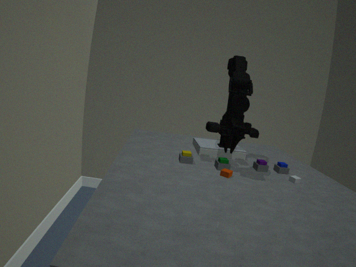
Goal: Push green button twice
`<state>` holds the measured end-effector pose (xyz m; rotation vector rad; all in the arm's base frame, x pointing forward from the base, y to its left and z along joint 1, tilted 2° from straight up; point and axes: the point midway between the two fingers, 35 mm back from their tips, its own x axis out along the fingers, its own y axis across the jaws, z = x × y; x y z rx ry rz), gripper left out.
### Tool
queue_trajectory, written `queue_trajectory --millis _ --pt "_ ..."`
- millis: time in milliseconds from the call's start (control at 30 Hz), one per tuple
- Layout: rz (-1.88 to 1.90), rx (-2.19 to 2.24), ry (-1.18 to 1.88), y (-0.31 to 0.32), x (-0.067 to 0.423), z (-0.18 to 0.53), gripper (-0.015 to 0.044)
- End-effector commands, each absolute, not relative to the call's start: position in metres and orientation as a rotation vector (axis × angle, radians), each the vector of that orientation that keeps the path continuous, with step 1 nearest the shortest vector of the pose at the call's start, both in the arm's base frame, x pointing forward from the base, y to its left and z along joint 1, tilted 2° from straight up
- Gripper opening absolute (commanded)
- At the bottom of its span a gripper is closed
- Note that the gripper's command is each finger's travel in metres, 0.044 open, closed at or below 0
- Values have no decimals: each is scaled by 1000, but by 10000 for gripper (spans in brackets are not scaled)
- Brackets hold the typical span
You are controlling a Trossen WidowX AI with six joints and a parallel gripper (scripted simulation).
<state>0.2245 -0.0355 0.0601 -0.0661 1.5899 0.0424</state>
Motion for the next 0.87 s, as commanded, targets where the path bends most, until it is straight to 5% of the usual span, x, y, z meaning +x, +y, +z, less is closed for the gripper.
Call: queue_trajectory --millis 0,300,533,833 --pt "55 -69 1571 2 247 76 178" --pt "65 -59 1569 127 260 105 400" --pt "71 -53 1575 218 230 122 400" --pt "71 -53 1575 221 228 123 400"
